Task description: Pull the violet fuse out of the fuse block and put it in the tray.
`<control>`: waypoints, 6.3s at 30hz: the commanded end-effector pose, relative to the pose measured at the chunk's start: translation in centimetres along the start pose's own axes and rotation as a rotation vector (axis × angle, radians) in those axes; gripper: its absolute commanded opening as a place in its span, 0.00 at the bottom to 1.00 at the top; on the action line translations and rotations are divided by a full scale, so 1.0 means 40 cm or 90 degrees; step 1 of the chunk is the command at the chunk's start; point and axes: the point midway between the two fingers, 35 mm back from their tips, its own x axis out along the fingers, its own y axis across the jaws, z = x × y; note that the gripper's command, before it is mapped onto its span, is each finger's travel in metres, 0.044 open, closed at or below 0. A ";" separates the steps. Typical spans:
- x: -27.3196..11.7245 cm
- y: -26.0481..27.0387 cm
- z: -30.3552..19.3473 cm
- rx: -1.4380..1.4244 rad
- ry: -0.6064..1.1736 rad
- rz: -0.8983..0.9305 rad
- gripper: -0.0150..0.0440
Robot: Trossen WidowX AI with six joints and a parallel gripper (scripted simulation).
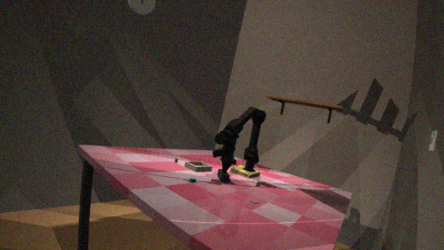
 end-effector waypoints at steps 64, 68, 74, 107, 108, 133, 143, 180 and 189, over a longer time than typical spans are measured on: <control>-0.049 0.001 0.000 0.000 0.002 0.000 0.25; -0.054 0.001 0.000 0.000 0.002 0.000 0.25; -0.062 0.000 -0.001 0.000 0.003 0.000 0.25; -0.103 0.000 -0.002 0.000 0.004 0.001 0.25; -0.107 0.000 -0.002 0.000 0.004 0.001 0.25; -0.151 -0.054 0.080 0.000 0.002 -0.002 0.25; -0.153 -0.146 0.180 -0.001 -0.001 -0.006 0.25; -0.096 -0.346 0.313 -0.001 -0.004 -0.009 0.25; -0.060 -0.347 0.312 -0.001 -0.004 -0.009 0.25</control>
